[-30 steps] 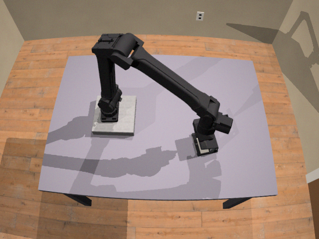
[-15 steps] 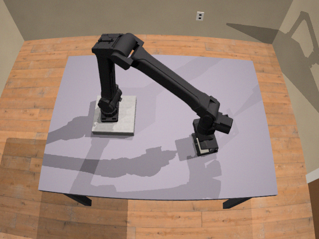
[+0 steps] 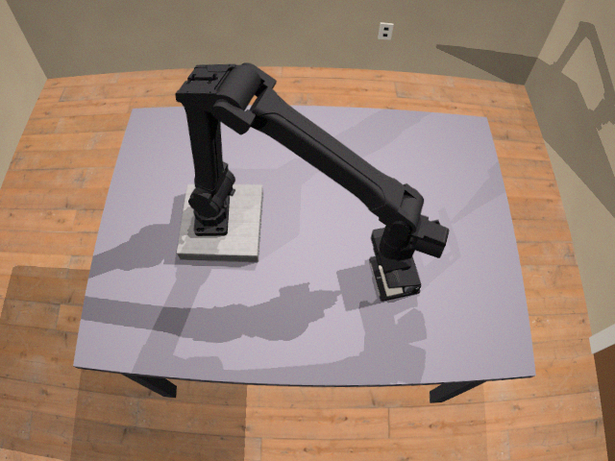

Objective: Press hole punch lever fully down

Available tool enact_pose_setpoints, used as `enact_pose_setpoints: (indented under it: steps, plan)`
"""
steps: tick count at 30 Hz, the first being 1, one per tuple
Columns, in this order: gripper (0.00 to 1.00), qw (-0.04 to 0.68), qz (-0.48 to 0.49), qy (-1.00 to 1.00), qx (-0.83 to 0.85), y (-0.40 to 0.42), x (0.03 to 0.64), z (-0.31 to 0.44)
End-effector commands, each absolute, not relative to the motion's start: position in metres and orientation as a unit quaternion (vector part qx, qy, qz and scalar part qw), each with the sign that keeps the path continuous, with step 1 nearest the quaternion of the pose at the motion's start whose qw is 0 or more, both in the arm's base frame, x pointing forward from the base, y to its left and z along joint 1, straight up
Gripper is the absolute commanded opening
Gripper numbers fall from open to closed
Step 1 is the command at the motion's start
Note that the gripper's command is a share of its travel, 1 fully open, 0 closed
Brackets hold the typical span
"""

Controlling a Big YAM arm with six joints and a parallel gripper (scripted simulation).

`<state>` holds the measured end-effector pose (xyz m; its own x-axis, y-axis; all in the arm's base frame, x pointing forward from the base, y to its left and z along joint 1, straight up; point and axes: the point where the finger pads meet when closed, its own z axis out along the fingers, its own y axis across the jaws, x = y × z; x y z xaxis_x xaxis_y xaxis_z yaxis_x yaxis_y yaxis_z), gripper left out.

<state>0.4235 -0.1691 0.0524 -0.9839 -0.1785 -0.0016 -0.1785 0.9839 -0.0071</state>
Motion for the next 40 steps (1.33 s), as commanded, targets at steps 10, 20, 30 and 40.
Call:
enact_pose_setpoints:
  steps: [10, 20, 30, 40]
  plan:
    - [0.0, 0.024, -0.016, 0.996, -0.086, -0.174, 0.442, 0.097]
    - [0.0, 0.028, -0.018, 0.996, -0.087, -0.173, 0.442, 0.129]
    - [0.0, 0.021, -0.015, 0.996, -0.087, -0.173, 0.442, 0.137]
    - [0.0, 0.022, -0.015, 0.996, -0.088, -0.172, 0.442, 0.14]
